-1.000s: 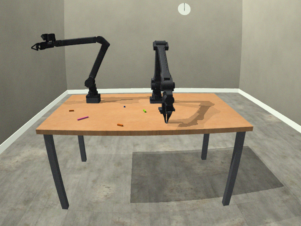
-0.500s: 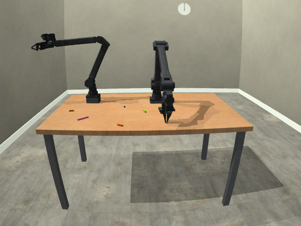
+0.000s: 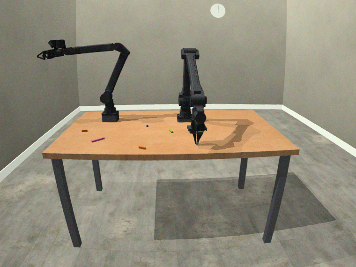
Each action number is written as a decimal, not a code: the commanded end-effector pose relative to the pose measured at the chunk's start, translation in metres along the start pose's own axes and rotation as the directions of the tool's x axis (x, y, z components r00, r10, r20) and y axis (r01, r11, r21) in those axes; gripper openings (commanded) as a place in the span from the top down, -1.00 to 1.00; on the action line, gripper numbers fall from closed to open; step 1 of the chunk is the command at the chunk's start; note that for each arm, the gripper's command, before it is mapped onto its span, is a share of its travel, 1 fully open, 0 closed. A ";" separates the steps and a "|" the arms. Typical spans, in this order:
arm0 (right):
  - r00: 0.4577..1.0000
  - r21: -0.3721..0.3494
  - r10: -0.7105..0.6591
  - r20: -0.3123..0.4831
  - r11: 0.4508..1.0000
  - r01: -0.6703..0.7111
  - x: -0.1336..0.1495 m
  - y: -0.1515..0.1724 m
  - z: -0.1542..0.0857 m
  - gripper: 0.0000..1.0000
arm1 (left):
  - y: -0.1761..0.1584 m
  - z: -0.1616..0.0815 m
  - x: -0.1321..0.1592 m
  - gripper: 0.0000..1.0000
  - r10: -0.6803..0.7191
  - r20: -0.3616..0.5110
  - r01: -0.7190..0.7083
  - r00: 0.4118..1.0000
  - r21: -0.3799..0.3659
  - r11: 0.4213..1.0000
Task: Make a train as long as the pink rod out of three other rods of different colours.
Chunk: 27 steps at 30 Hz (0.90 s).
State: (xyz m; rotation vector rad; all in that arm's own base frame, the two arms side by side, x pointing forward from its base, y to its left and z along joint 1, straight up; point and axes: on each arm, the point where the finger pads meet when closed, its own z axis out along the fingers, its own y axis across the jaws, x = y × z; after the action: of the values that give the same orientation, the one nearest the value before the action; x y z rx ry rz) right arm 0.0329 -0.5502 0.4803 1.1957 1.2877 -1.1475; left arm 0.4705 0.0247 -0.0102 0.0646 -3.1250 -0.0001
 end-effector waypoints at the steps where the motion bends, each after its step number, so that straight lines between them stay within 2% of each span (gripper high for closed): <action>1: 0.998 0.016 0.012 0.054 1.000 -0.013 -0.020 -0.008 -0.007 -1.00 | -0.004 -0.050 -0.027 0.91 0.017 0.082 -0.017 0.996 -0.001 1.000; 8: 0.998 0.016 0.012 0.054 1.000 -0.013 -0.020 -0.008 -0.007 -1.00 | -0.004 -0.101 -0.024 0.91 0.017 0.085 -0.017 0.996 -0.001 1.000; 12: 0.998 0.016 0.012 0.054 1.000 -0.013 -0.020 -0.008 -0.007 -1.00 | -0.004 -0.121 -0.023 0.91 0.017 0.087 -0.017 0.996 -0.001 1.000; 14: 0.998 0.016 0.012 0.054 1.000 -0.013 -0.020 -0.008 -0.007 -1.00 | -0.004 -0.121 -0.023 0.91 0.017 0.087 -0.017 0.996 -0.001 1.000; 15: 0.998 0.016 0.012 0.054 1.000 -0.013 -0.020 -0.008 -0.007 -1.00 | -0.004 -0.089 -0.004 0.91 0.017 0.003 -0.017 1.000 0.001 1.000; 20: 0.998 0.016 0.012 0.054 1.000 -0.013 -0.020 -0.008 -0.007 -1.00 | -0.004 -0.096 -0.012 0.91 0.017 0.027 -0.017 0.999 0.001 1.000; 22: 0.998 0.016 0.012 0.054 1.000 -0.013 -0.020 -0.008 -0.007 -1.00 | -0.004 -0.109 -0.014 0.91 0.017 0.055 -0.017 0.998 0.000 1.000; 27: 0.998 0.016 0.012 0.054 1.000 -0.013 -0.020 -0.008 -0.007 -1.00 | -0.007 -0.109 -0.011 0.91 0.012 0.055 -0.013 0.998 0.000 1.000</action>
State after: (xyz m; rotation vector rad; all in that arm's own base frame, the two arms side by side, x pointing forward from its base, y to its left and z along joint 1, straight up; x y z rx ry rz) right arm 0.0329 -0.5502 0.4803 1.1957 1.2877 -1.1475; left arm 0.4748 0.0249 0.0831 0.0648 -3.1402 -0.0010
